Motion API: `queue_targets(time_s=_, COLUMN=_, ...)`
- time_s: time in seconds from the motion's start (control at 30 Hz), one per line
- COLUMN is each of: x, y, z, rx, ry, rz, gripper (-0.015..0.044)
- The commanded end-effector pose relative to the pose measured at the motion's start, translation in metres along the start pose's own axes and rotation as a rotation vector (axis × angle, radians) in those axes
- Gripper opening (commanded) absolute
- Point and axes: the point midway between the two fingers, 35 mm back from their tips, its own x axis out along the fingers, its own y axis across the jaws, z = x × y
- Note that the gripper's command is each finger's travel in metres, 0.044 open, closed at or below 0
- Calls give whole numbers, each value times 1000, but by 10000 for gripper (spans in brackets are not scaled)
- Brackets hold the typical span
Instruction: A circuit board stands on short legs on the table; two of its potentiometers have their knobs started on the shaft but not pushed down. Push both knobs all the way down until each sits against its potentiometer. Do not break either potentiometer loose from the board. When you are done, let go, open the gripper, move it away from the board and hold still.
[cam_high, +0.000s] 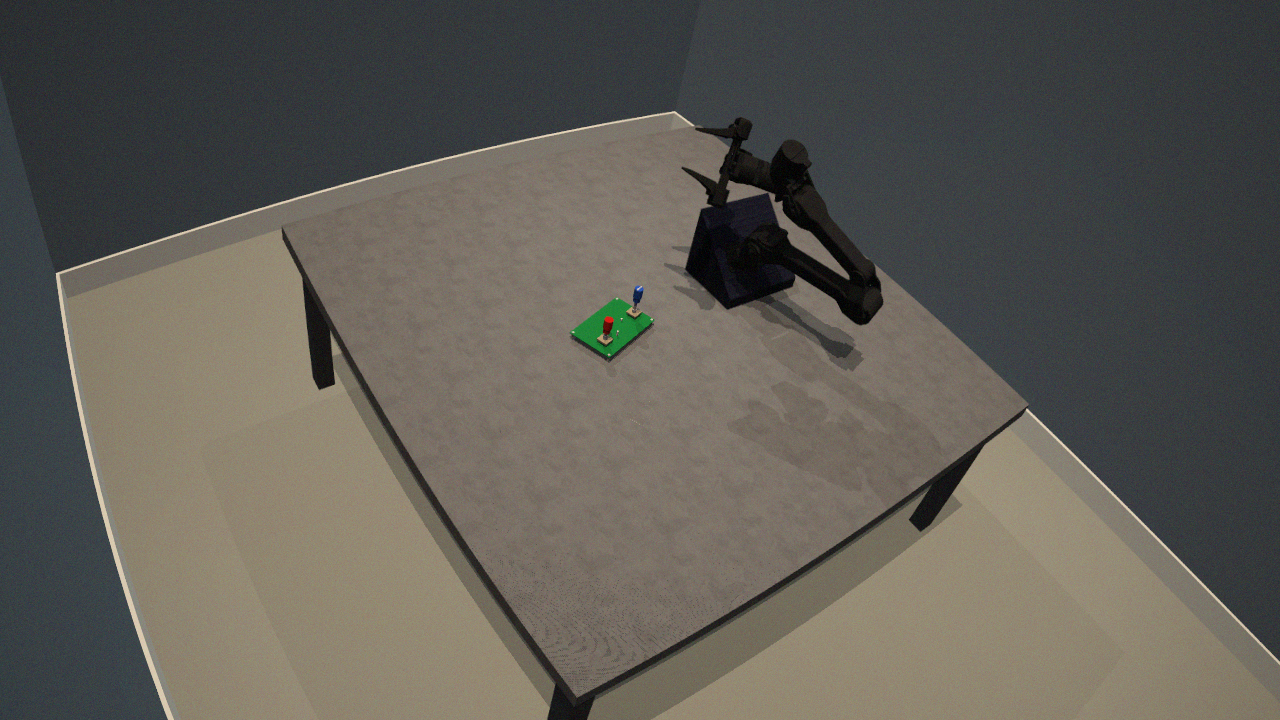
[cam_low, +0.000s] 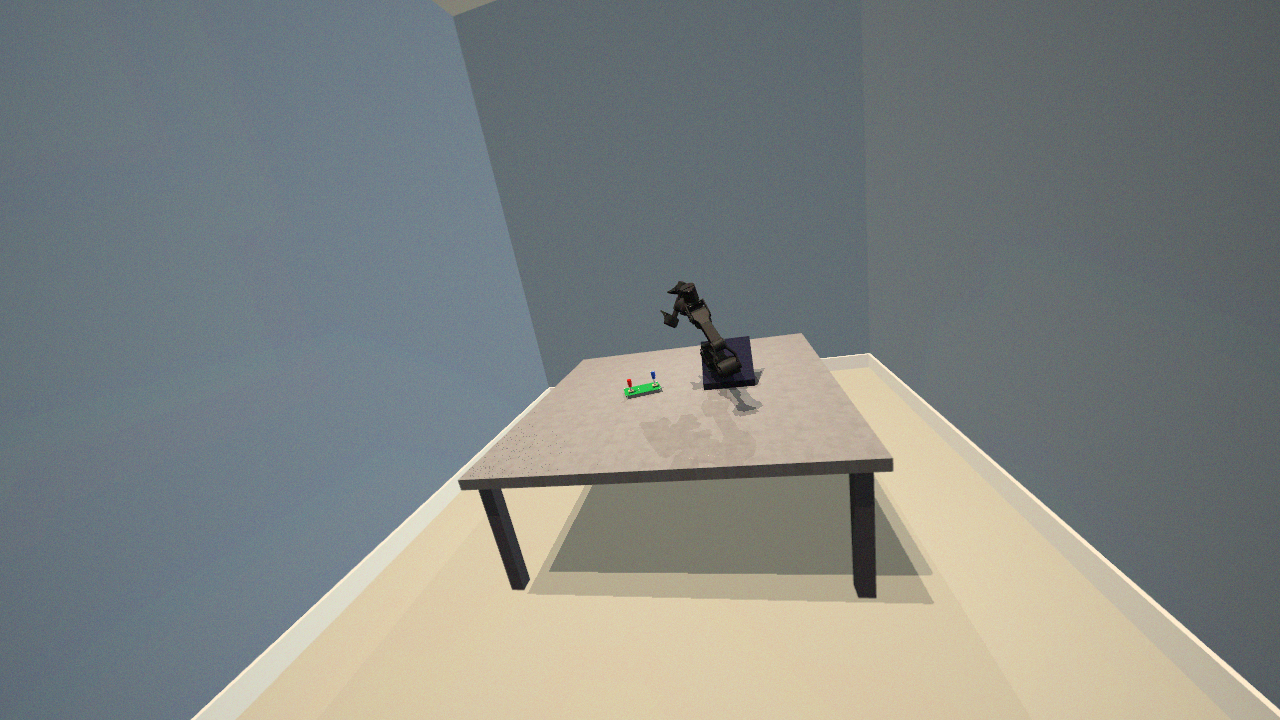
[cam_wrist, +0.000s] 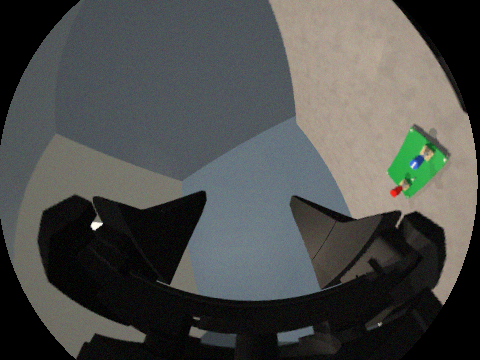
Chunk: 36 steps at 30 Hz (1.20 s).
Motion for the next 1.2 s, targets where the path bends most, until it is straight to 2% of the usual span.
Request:
queue_targets(time_s=0.0, x=0, y=0, z=0, rx=-5, ry=-1, rz=-2, gripper=374)
queue_targets(time_s=0.47, x=23, y=-25, z=4, rx=-363, ry=-73, rz=-215, gripper=6)
queue_targets(time_s=1.17, x=45, y=-71, z=9, rx=-960, ry=14, rz=-586, gripper=0)
